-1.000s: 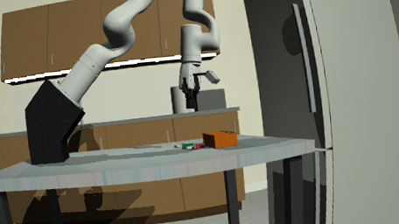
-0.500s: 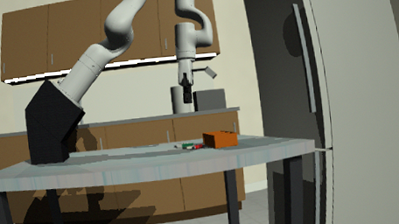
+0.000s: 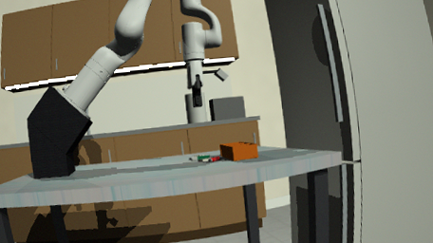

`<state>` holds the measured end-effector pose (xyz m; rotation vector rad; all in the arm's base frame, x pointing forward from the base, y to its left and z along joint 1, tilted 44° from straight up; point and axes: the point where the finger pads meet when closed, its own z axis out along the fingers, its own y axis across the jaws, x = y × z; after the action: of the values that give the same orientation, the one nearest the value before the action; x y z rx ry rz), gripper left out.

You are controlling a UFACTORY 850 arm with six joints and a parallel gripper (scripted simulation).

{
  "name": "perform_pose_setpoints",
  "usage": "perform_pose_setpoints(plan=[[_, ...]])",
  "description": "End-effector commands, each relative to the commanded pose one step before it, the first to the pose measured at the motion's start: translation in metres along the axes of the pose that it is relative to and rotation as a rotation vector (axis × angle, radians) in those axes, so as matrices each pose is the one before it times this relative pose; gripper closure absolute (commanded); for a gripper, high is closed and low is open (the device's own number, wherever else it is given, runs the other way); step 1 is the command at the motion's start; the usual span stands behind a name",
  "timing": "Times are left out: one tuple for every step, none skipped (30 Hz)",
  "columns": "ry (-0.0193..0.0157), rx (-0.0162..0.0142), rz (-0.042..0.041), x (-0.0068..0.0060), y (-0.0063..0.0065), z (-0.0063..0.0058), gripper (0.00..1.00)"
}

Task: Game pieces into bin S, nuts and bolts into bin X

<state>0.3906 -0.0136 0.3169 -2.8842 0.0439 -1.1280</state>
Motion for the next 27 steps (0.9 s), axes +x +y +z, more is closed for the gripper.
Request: perform_pose_setpoints(plan=[[0.02946,-0.00764,-0.01821,-0.00053,-0.00202,-0.00177,0.93],[0.00000,0.00000,0.00000,0.00000,0.00000,0.00000,0.93],[0.00000,0.00000,0.00000,0.00000,0.00000,0.00000,0.93],[0.00000,0.00000,0.00000,0.00000,0.00000,0.00000,0.93],[0.00000,0.00000,0.00000,0.00000,0.00000,0.00000,0.93],[0.00000,0.00000,0.00000,0.00000,0.00000,-0.00001,0.93],[0.00000,0.00000,0.00000,0.00000,0.00000,0.00000,0.93],[0.00000,0.00000,0.00000,0.00000,0.00000,0.00000,0.93],[0.00000,0.00000,0.00000,0.00000,0.00000,0.00000,0.93],[-0.00001,-0.00002,0.02833,0.00350,0.00607,0.00452,0.93],[0.00000,-0.00002,-0.00001,0.00367,0.00596,0.00453,0.93],[-0.00001,-0.00002,-0.00001,0.00367,0.00597,0.00452,0.93],[0.00000,-0.00002,-0.00001,0.00367,0.00596,0.00453,0.93],[-0.00001,-0.00001,-0.00001,0.00368,0.00597,0.00450,0.93],[0.00000,-0.00002,-0.00001,0.00366,0.00595,0.00454,0.93],[-0.00001,-0.00001,-0.00001,0.00368,0.00597,0.00449,0.93],[0.00000,-0.00002,-0.00001,0.00367,0.00596,0.00452,0.93],[0.00001,-0.00003,-0.00001,0.00366,0.00595,0.00455,0.93],[-0.00001,-0.00001,-0.00001,0.00368,0.00597,0.00451,0.93],[0.00000,0.00000,0.00000,0.00000,0.00000,0.00000,0.93],[0.00000,0.00000,0.00000,0.00000,0.00000,0.00000,0.93],[-0.00001,-0.00001,-0.00001,0.00368,0.00597,0.00451,0.93],[0.00001,-0.00002,-0.00001,0.00367,0.00595,0.00454,0.93],[-0.00001,-0.00001,0.00000,0.00369,0.00597,0.00449,0.93],[0.00001,-0.00002,-0.00001,0.00367,0.00595,0.00454,0.93],[-0.00002,0.00000,0.00000,0.00370,0.00598,0.00448,0.93],[0.00001,-0.00002,-0.00001,0.00367,0.00595,0.00454,0.93]])
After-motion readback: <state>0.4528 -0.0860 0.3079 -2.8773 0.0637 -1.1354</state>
